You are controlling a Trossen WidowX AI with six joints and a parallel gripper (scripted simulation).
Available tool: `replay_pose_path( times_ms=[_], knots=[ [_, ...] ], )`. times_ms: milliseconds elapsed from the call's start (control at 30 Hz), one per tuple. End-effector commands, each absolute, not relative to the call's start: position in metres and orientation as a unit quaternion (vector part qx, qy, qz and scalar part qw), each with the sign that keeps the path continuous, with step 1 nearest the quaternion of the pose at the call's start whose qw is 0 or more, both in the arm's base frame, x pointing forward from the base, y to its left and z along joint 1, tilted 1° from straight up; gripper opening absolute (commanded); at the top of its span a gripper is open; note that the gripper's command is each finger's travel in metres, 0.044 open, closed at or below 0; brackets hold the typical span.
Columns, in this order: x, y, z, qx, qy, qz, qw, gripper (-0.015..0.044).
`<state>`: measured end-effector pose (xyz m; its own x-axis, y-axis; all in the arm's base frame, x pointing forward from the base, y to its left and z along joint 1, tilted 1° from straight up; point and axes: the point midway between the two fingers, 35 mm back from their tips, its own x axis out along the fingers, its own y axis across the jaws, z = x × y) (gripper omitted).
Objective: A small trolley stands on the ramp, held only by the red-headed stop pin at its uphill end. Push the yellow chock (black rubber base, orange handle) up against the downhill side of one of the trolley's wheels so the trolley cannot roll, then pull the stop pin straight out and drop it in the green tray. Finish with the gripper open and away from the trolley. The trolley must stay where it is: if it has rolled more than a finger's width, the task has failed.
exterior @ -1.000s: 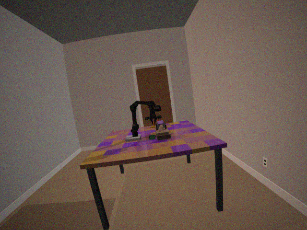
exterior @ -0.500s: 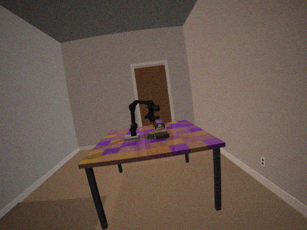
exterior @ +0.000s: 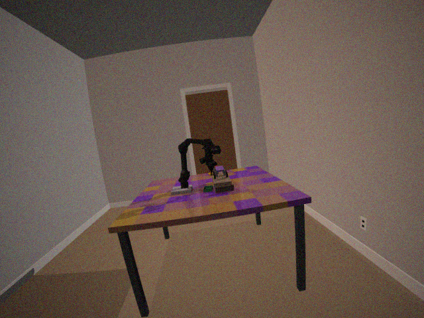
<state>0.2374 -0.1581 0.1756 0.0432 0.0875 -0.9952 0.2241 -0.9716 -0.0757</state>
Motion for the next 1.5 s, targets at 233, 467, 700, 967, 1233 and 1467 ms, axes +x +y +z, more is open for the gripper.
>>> replay_pose_path(
  times_ms=[233, 467, 700, 967, 1233, 1467],
  knots=[
    [0.238, -0.159, 0.175, 0.720, 0.014, -0.690, -0.070, 0.0000],
    [0.244, -0.160, 0.174, 0.720, 0.014, -0.690, -0.070, 0.0000],
    [0.263, -0.163, 0.170, 0.721, 0.014, -0.689, -0.069, 0.0000],
    [0.266, -0.163, 0.163, 0.721, 0.014, -0.689, -0.069, 0.0000],
    [0.268, -0.161, 0.144, 0.721, 0.014, -0.689, -0.070, 0.0000],
    [0.269, -0.160, 0.128, 0.721, 0.014, -0.689, -0.070, 0.0000]
  ],
)
